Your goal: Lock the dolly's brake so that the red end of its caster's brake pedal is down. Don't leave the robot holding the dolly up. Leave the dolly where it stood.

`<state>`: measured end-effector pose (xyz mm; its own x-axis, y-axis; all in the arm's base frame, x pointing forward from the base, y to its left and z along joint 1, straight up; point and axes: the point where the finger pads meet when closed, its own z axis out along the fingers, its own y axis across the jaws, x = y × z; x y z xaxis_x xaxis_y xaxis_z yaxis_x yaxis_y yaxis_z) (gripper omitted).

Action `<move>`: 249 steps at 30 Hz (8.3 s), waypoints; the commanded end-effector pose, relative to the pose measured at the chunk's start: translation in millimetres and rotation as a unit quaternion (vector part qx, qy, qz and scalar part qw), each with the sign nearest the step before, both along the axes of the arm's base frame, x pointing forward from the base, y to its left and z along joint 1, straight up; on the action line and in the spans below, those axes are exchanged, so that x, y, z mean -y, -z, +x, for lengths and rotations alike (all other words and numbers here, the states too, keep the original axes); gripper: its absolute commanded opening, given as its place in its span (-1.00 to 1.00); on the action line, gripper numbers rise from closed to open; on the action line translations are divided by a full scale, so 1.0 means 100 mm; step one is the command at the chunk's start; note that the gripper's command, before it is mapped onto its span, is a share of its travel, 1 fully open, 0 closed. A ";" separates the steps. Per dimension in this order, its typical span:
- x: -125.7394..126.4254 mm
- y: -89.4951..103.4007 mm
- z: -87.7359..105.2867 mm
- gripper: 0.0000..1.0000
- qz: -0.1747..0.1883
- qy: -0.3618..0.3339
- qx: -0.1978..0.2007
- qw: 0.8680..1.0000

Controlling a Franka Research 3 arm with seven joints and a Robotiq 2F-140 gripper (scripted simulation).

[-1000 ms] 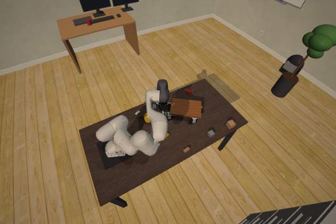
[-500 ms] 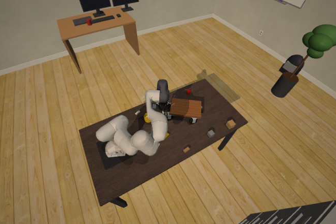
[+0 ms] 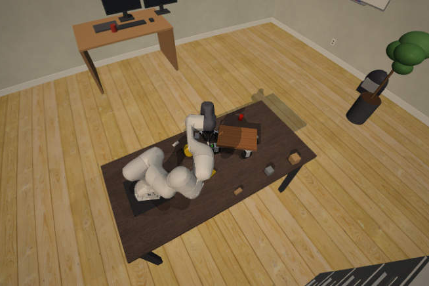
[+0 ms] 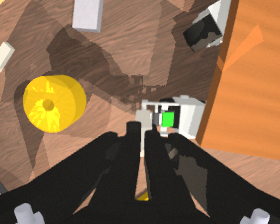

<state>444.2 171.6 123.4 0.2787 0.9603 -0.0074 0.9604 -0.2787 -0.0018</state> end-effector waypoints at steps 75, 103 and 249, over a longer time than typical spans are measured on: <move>0.00 0.00 0.02 -1.00 0.002 0.003 0.001 1.000; -0.01 0.00 0.02 -1.00 0.002 0.003 0.001 1.000; -0.01 -0.71 0.02 -1.00 0.002 0.003 0.001 1.000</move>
<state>447.4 172.7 194.0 0.2929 0.9561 -0.0007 0.9561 -0.2929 0.0007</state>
